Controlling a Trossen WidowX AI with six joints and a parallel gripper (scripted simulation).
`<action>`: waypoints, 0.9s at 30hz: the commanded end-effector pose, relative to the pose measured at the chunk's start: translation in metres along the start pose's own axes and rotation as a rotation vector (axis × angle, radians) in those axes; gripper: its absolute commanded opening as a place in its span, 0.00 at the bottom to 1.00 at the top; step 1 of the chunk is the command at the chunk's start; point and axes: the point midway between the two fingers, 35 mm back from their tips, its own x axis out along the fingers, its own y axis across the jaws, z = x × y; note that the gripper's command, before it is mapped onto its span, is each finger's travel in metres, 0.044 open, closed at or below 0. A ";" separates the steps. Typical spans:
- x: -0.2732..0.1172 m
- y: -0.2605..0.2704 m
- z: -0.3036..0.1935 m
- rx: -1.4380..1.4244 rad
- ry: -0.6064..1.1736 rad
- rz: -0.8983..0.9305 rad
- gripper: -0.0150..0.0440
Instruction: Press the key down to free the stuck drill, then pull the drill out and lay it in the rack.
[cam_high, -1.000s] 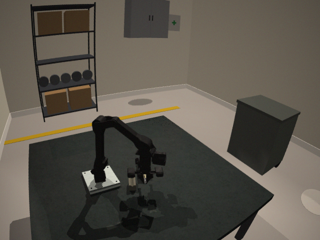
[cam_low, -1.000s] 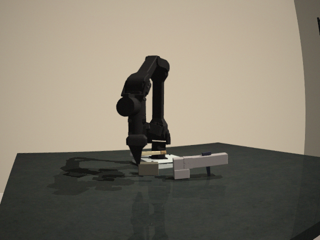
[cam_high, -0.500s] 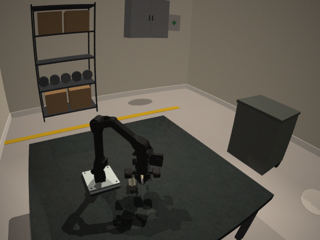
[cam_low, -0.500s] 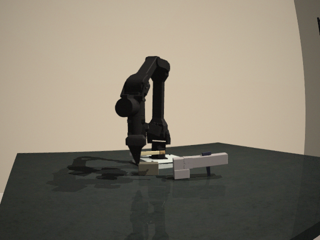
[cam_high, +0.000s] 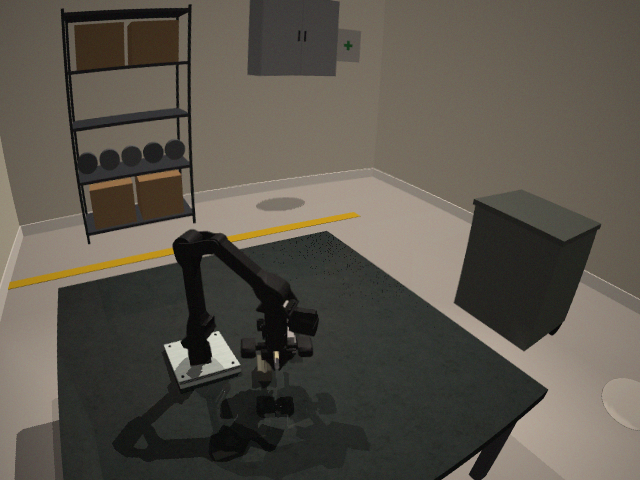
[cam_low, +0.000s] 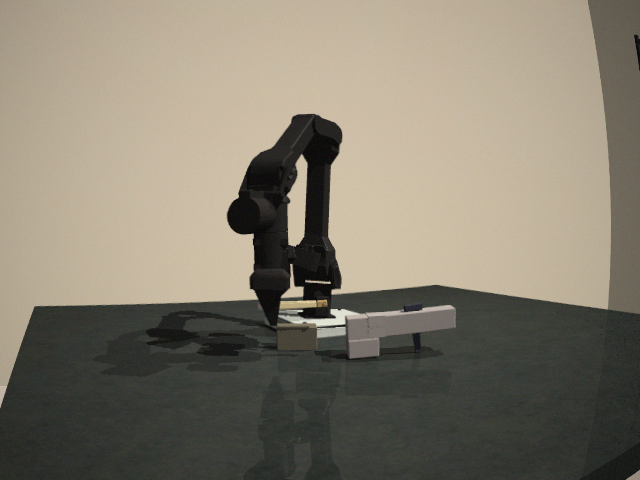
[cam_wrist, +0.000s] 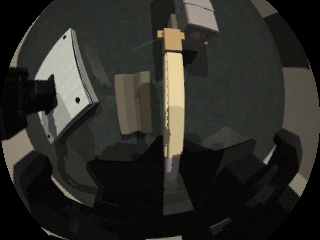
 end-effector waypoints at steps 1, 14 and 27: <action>-0.002 0.007 -0.002 -0.003 0.008 -0.006 0.25; -0.005 0.025 -0.008 -0.003 0.008 -0.004 0.25; 0.001 0.034 -0.010 -0.003 0.009 -0.004 0.25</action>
